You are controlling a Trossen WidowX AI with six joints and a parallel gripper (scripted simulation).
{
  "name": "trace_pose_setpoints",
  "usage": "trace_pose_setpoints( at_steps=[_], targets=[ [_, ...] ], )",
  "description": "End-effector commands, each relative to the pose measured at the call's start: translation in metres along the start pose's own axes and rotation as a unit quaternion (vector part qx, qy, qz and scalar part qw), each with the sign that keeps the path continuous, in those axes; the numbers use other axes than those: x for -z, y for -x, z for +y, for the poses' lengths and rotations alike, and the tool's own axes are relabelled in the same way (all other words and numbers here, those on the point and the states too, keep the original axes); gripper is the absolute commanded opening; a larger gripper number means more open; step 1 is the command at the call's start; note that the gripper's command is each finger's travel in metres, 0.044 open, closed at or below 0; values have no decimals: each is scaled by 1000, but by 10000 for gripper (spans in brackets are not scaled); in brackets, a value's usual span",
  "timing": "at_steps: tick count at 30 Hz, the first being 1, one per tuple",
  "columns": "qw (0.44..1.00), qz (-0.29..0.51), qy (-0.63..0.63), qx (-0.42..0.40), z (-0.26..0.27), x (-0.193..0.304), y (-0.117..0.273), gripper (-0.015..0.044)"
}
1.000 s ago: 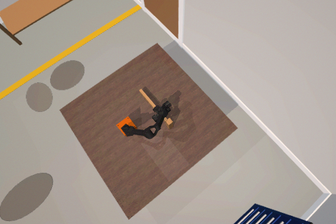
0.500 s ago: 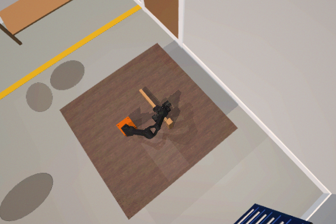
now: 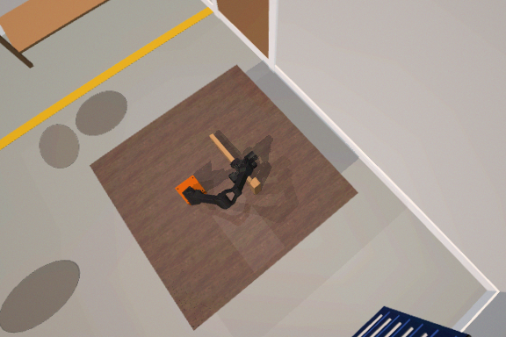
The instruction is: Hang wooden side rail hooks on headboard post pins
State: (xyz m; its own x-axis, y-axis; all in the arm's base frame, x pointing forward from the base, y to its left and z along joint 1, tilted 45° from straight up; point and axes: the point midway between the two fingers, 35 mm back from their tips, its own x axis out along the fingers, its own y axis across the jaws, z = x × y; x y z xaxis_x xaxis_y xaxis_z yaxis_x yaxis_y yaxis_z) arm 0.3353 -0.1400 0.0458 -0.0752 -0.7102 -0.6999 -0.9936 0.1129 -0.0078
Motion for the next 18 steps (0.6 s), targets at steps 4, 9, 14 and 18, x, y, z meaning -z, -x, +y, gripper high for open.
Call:
trace_pose_setpoints(
  at_steps=[4, 9, 14, 18],
  targets=[
    [1000, -3, 3, 5, -2, -2, 5, 0],
    [1000, -3, 3, 5, -2, -2, 6, 0],
    [1000, -3, 3, 5, -2, -2, 7, 0],
    [1000, -3, 3, 5, -2, -2, 8, 0]
  ],
)
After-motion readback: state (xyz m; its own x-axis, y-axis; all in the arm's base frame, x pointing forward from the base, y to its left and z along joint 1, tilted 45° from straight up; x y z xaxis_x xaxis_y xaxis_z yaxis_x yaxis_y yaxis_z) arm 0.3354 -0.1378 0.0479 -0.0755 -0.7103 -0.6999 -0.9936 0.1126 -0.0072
